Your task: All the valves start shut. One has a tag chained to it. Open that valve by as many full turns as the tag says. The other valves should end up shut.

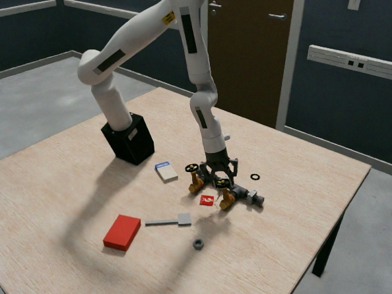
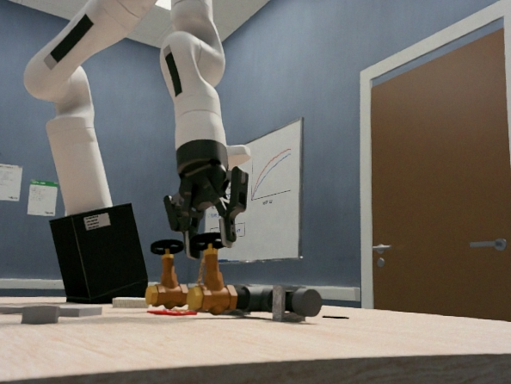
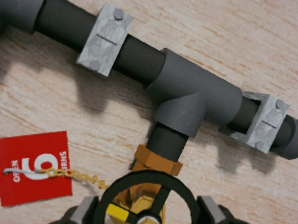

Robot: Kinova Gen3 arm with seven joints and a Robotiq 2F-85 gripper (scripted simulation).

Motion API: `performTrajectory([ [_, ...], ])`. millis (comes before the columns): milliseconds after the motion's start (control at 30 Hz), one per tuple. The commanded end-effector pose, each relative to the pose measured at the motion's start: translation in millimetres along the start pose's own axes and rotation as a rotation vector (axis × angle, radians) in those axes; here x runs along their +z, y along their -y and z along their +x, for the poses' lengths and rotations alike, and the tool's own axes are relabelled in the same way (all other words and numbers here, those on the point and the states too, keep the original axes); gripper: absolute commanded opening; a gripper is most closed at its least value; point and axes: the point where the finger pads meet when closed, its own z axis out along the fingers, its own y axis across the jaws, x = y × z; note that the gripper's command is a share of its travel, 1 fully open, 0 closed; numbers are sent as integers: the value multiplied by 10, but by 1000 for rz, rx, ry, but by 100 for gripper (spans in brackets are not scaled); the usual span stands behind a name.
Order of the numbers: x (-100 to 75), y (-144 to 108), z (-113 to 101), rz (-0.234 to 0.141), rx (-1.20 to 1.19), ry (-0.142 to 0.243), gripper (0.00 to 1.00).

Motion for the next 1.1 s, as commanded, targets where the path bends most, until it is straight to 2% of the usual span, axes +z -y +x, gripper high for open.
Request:
performTrajectory([
  [0, -3, -7, 0, -2, -132, -1, 59],
  [367, -3, -7, 0, -2, -788, -1, 59],
  [433, -3, -7, 0, -2, -788, -1, 59],
  [933, -3, -7, 0, -2, -1787, 0, 59],
  [1000, -3, -7, 0, -2, -1787, 0, 59],
  [1067, -3, -7, 0, -2, -1906, 1, 59],
])
